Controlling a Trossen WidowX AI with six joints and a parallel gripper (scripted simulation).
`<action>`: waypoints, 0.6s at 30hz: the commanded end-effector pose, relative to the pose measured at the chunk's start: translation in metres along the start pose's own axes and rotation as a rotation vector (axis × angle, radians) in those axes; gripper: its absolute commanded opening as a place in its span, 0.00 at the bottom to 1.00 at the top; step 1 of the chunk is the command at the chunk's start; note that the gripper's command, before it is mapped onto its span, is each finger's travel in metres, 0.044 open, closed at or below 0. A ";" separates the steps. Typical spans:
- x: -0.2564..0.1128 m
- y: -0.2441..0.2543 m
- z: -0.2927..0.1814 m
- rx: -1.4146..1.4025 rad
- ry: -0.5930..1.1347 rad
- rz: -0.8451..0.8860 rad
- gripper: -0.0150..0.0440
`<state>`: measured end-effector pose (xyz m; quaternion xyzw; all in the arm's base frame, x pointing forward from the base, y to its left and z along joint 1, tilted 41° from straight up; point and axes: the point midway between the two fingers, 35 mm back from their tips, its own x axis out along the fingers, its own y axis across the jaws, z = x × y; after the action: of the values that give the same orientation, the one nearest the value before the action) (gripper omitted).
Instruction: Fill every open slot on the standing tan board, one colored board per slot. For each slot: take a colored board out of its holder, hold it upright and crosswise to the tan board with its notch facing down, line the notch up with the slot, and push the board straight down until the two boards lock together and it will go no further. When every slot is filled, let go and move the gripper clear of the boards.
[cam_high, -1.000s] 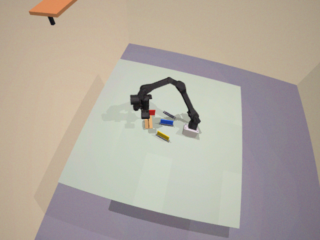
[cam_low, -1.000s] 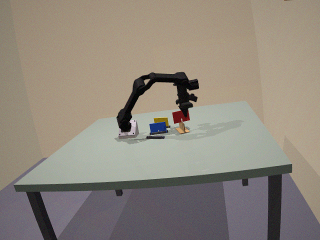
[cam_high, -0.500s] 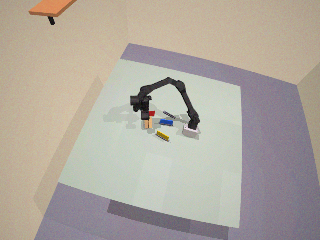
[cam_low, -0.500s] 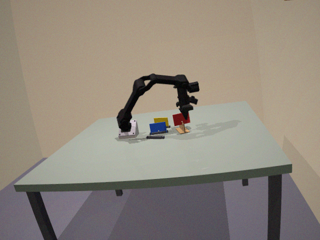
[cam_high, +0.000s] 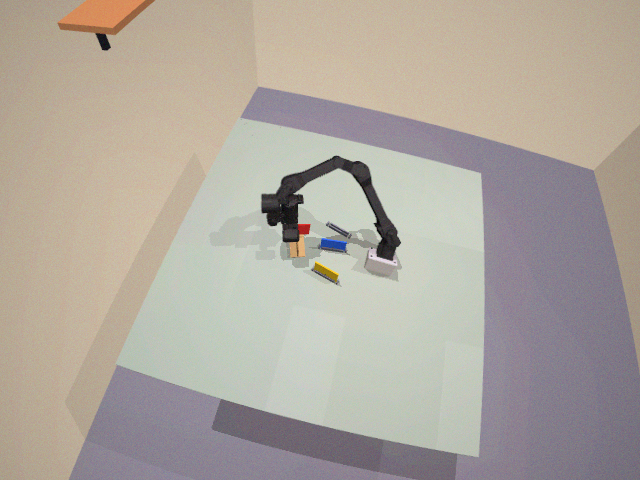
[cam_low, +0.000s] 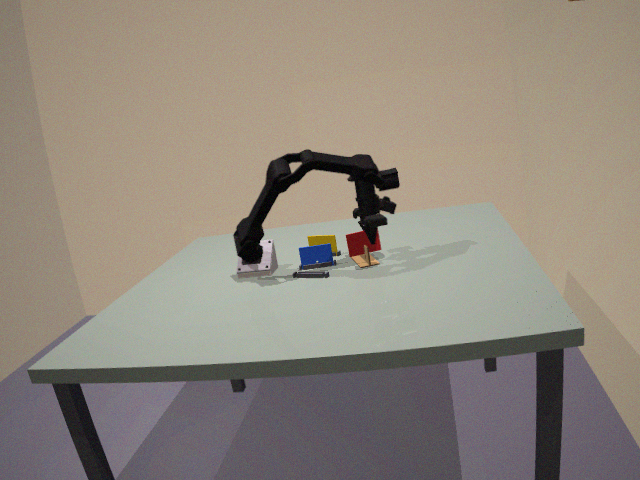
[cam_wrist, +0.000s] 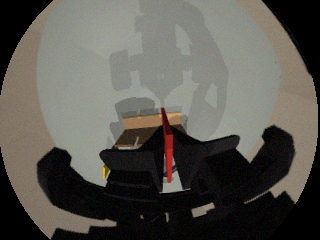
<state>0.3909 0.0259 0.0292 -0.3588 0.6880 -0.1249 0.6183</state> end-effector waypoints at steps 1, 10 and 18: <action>0.003 0.000 0.000 -0.005 -0.001 -0.004 0.25; 0.012 0.000 0.000 -0.005 -0.001 -0.005 0.25; 0.015 0.000 0.000 0.000 0.000 -0.001 0.25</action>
<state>0.3913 0.0159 0.0179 -0.3590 0.6878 -0.1251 0.6184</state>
